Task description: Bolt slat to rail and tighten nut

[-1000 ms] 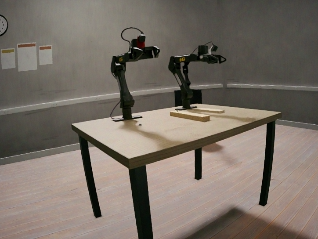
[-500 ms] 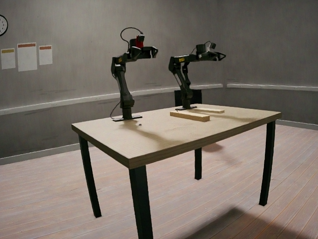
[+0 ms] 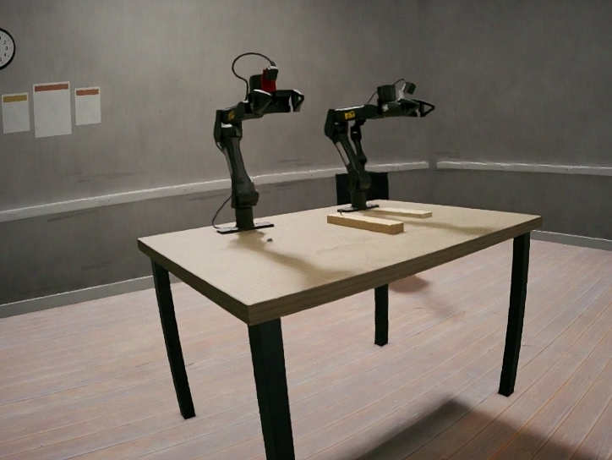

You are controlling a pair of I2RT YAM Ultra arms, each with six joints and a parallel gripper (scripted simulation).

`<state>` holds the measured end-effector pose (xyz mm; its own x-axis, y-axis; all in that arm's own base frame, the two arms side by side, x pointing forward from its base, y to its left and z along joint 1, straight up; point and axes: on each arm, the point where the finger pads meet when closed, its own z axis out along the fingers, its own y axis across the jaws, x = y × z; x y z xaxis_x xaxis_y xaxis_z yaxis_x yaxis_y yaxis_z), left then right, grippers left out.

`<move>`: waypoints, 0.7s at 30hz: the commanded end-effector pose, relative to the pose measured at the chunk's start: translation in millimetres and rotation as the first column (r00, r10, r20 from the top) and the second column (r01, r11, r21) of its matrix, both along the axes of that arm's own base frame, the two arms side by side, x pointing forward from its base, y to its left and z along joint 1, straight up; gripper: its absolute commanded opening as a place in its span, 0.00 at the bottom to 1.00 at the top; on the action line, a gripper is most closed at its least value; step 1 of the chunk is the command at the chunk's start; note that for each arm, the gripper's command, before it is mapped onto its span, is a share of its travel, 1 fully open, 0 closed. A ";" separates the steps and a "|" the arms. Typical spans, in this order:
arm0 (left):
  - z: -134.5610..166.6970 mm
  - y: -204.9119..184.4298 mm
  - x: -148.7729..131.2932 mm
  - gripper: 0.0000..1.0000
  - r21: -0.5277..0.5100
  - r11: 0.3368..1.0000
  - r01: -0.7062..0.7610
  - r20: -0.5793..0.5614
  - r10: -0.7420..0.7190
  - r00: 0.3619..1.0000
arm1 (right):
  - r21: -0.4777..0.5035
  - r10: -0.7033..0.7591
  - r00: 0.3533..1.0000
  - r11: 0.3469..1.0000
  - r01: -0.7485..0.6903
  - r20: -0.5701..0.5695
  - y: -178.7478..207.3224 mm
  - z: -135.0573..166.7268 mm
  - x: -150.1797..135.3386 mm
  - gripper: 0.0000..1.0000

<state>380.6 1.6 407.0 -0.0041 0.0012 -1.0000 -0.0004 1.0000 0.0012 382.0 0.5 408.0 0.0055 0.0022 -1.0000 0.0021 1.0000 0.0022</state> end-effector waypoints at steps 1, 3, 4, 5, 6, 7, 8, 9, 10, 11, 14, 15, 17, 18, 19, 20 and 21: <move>-3.9 -2.3 1.0 1.00 -0.008 1.000 0.002 -0.005 -0.002 1.000 | -0.002 0.002 1.000 1.000 -0.002 0.007 0.5 3.8 -1.4 1.00; -17.2 -3.4 3.4 1.00 -0.012 1.000 0.004 -0.049 -0.004 0.999 | -0.002 0.002 1.000 1.000 -0.002 0.007 0.5 3.8 -1.4 1.00; -23.7 -4.0 4.2 1.00 -0.014 1.000 0.005 -0.070 -0.006 0.998 | -0.002 0.002 1.000 1.000 -0.002 0.007 0.5 3.8 -1.4 1.00; -29.3 -4.6 4.6 1.00 -0.016 1.000 0.006 -0.088 -0.008 0.996 | -0.002 0.002 1.000 1.000 -0.002 0.007 0.5 3.8 -1.4 1.00; -34.2 -5.3 4.6 1.00 -0.017 1.000 0.007 -0.104 -0.009 0.995 | -0.002 0.002 1.000 1.000 -0.002 0.007 0.5 3.8 -1.4 1.00; -39.1 -6.1 4.7 1.00 -0.019 1.000 0.010 -0.120 -0.012 0.993 | -0.002 0.002 1.000 1.000 -0.002 0.007 0.5 3.8 -1.4 1.00; -44.1 -6.8 4.6 1.00 -0.021 1.000 0.011 -0.136 -0.014 0.991 | -0.002 0.002 1.000 1.000 -0.002 0.007 0.5 3.8 -1.4 1.00; -44.1 -6.8 4.6 1.00 -0.021 1.000 0.011 -0.136 -0.014 0.991 | -0.002 0.002 1.000 1.000 -0.002 0.007 0.5 3.8 -1.4 1.00; -44.1 -6.8 4.6 1.00 -0.021 1.000 0.011 -0.136 -0.014 0.991 | -0.002 0.002 1.000 1.000 -0.002 0.007 0.5 3.8 -1.4 1.00; -47.7 -7.4 3.7 1.00 -0.022 1.000 0.012 -0.148 -0.016 0.989 | -0.002 0.002 1.000 1.000 -0.002 0.007 0.5 3.8 -1.4 1.00; -61.0 -9.2 2.0 1.00 -0.027 1.000 0.015 -0.192 -0.020 0.981 | -0.002 0.002 1.000 1.000 -0.002 0.007 0.5 3.8 -1.4 1.00; -67.2 -9.8 2.5 1.00 -0.028 0.999 0.016 -0.211 -0.021 0.977 | -0.002 0.002 1.000 1.000 -0.002 0.007 0.5 3.8 -1.4 1.00; -78.4 -11.0 2.4 1.00 -0.031 0.999 0.017 -0.246 -0.024 0.969 | -0.002 0.002 1.000 1.000 -0.002 0.007 0.5 3.8 -1.4 1.00; -83.3 -11.6 1.8 1.00 -0.033 0.999 0.018 -0.262 -0.026 0.965 | -0.002 0.002 1.000 1.000 -0.002 0.007 0.5 3.8 -1.4 1.00; -88.1 -12.2 1.1 1.00 -0.034 0.999 0.018 -0.278 -0.027 0.960 | -0.002 0.002 1.000 1.000 -0.002 0.007 0.5 3.8 -1.4 1.00; -92.5 -12.8 0.1 1.00 -0.036 0.999 0.019 -0.292 -0.028 0.956 | -0.002 0.002 1.000 1.000 -0.002 0.007 0.5 3.8 -1.4 1.00; -96.7 -13.3 -1.1 1.00 -0.037 0.999 0.019 -0.306 -0.030 0.952 | -0.002 0.002 1.000 1.000 -0.002 0.007 0.5 3.8 -1.4 1.00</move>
